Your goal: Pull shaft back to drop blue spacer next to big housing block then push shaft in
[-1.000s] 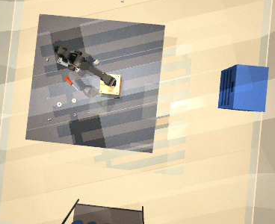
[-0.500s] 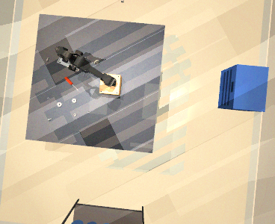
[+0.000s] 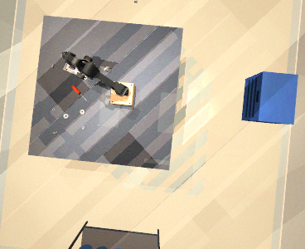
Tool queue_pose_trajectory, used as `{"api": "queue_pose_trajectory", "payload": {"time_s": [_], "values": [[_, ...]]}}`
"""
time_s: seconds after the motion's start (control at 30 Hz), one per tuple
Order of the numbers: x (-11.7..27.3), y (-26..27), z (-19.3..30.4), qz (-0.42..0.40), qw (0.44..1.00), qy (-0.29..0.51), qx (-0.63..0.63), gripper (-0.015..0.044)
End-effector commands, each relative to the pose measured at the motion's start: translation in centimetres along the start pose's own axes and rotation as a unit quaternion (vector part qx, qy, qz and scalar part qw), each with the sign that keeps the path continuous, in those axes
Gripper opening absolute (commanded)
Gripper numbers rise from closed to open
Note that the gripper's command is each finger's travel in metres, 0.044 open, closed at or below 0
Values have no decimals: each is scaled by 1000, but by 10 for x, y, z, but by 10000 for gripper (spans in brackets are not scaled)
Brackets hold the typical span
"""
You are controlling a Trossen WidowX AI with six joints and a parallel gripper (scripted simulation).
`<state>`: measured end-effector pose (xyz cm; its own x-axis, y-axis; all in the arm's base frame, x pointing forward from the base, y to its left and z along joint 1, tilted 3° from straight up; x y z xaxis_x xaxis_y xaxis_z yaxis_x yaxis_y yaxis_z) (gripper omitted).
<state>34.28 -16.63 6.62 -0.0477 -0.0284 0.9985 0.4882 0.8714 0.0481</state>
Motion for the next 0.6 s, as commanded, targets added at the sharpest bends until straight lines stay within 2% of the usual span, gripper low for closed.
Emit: {"api": "queue_pose_trajectory", "payload": {"time_s": [0.0, 0.57], "values": [[0, 0, 1, 1, 1000, 0, 0, 0], [0, -1, 2, 1, 1000, 0, 0, 0]]}}
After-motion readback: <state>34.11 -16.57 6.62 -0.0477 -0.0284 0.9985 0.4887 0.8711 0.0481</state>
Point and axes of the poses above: the point midway between the two fingers, 35 mm back from their tips, its own x axis back along the fingers, its own y axis across the jaws, z = x × y, the point moved 6 cm from there along x, back along the fingers, and after that the axes turned 10 degrees about -x, right-handed, at the moved point
